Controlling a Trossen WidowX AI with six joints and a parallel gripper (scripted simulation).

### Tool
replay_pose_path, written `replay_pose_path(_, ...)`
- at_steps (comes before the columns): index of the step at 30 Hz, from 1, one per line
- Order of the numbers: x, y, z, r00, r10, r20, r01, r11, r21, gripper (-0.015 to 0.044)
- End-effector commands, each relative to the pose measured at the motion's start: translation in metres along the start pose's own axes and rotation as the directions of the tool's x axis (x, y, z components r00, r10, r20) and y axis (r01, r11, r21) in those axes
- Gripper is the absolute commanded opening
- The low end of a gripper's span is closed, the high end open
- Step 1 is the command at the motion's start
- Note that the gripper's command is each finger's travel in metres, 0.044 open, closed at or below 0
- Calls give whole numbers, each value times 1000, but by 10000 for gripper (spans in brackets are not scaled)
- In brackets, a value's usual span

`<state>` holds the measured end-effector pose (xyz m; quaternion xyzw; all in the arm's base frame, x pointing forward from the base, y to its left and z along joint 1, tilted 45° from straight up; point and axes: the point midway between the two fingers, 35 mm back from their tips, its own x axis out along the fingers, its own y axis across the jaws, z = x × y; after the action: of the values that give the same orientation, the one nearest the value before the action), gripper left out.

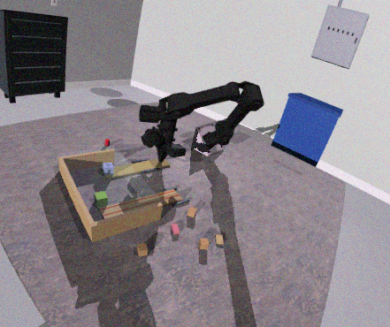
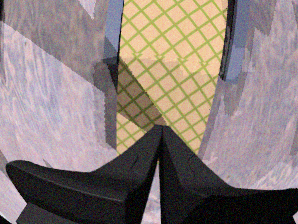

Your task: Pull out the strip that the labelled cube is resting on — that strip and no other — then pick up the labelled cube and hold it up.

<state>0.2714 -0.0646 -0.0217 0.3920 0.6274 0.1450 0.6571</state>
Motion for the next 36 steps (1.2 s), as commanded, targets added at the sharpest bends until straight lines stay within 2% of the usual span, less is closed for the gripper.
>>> replay_pose_path(1, 5, 0, -14, 1000, -1, -24, 1, 1000, 5, 0)
replay_pose_path(36, 4, 1, -66, 1000, -1, -26, 2, 1000, 7, 0)
